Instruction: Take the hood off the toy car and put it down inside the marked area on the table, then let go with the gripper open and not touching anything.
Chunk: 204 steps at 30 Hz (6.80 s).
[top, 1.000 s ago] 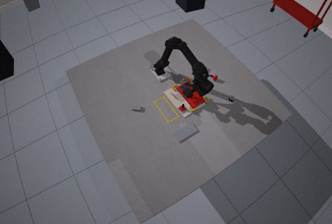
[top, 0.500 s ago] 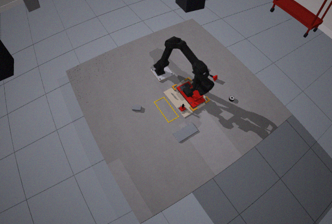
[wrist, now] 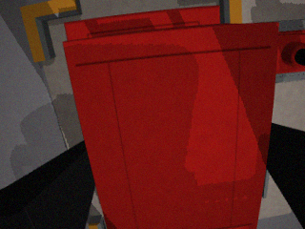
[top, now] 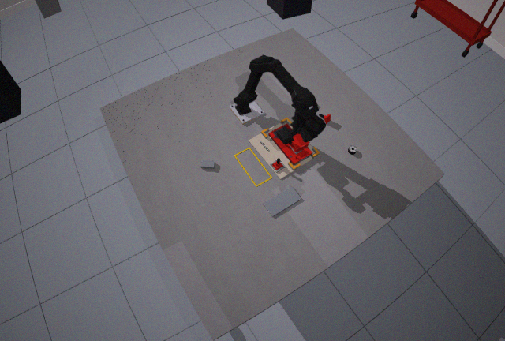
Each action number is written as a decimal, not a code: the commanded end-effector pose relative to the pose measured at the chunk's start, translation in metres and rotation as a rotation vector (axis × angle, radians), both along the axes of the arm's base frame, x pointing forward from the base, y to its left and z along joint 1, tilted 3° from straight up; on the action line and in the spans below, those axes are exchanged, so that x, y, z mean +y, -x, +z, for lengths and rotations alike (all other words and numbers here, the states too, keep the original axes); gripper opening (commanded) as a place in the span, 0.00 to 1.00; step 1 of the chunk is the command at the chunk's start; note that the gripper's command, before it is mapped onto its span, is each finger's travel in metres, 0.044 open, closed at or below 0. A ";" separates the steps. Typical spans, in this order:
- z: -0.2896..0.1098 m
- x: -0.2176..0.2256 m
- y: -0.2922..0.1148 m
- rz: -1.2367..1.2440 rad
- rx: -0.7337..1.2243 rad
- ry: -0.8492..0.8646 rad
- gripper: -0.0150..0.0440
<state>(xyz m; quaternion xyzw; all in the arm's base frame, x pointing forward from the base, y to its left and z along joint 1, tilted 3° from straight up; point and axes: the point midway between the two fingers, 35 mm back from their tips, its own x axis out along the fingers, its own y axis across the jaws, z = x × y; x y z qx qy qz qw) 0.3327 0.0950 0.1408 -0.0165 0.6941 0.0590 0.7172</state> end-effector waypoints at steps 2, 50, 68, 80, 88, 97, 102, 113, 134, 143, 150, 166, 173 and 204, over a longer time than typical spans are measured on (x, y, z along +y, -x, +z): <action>-0.003 -0.024 -0.003 -0.020 0.006 0.010 0.25; -0.010 -0.203 0.017 0.013 -0.005 0.016 0.25; -0.025 -0.202 0.015 0.013 -0.005 0.016 0.25; -0.035 -0.202 0.015 0.013 -0.005 0.016 0.25; -0.042 -0.202 0.014 0.013 -0.005 0.016 0.25; -0.050 -0.202 0.014 0.013 -0.005 0.016 0.25; -0.054 -0.201 0.014 0.013 -0.005 0.016 0.25; -0.063 -0.201 0.014 0.013 -0.005 0.016 0.25; -0.080 -0.200 0.016 0.013 -0.005 0.015 0.25; -0.084 -0.199 0.016 0.013 -0.005 0.015 0.25; -0.087 -0.199 0.015 0.013 -0.005 0.015 0.25; -0.095 -0.199 0.015 0.013 -0.005 0.015 0.25; -0.098 -0.199 0.015 0.013 -0.005 0.015 0.25; -0.048 -0.202 0.013 0.019 -0.004 0.022 1.00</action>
